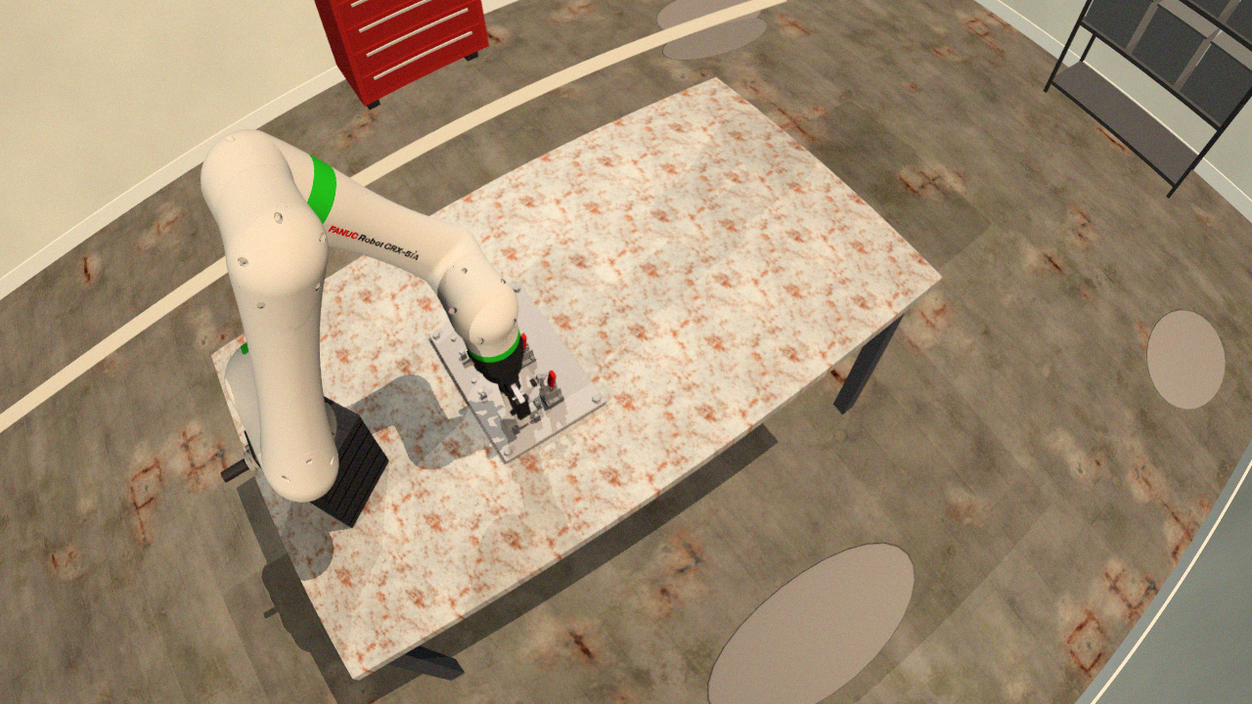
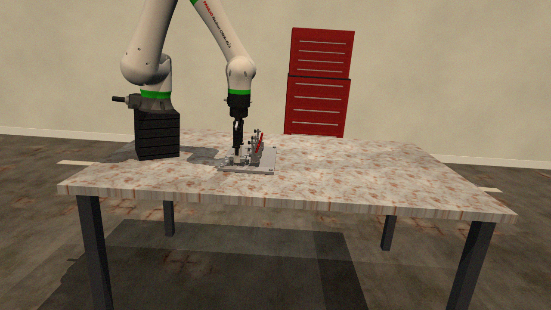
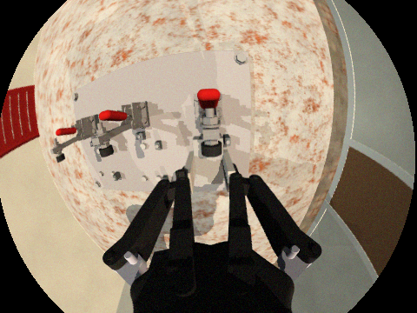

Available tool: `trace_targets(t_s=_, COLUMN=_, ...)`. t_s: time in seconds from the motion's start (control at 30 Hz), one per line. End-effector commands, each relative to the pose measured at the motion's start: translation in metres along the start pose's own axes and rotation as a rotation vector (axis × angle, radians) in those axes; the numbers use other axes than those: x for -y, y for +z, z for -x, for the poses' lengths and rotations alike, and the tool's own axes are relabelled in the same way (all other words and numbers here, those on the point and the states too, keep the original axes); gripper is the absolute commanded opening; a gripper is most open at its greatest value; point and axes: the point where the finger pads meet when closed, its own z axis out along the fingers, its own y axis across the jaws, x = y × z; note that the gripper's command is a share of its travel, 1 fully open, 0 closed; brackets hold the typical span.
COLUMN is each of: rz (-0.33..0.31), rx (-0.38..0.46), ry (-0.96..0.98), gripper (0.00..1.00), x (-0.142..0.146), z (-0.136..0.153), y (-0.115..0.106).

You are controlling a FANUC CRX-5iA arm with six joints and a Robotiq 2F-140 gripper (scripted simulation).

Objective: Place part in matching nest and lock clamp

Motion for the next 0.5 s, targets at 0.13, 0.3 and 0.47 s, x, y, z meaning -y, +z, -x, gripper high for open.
trace_targets(t_s=0.13, rz=0.000, rx=0.000, ry=0.000, gripper=0.00, x=-0.0007, z=-0.0004, y=0.0020)
trace_targets(t_s=0.3, rz=0.000, rx=0.000, ry=0.000, gripper=0.00, x=-0.0010, z=-0.0005, y=0.0031)
trace_targets(t_s=0.47, rz=0.000, rx=0.000, ry=0.000, gripper=0.00, x=-0.0010, z=-0.0005, y=0.0032)
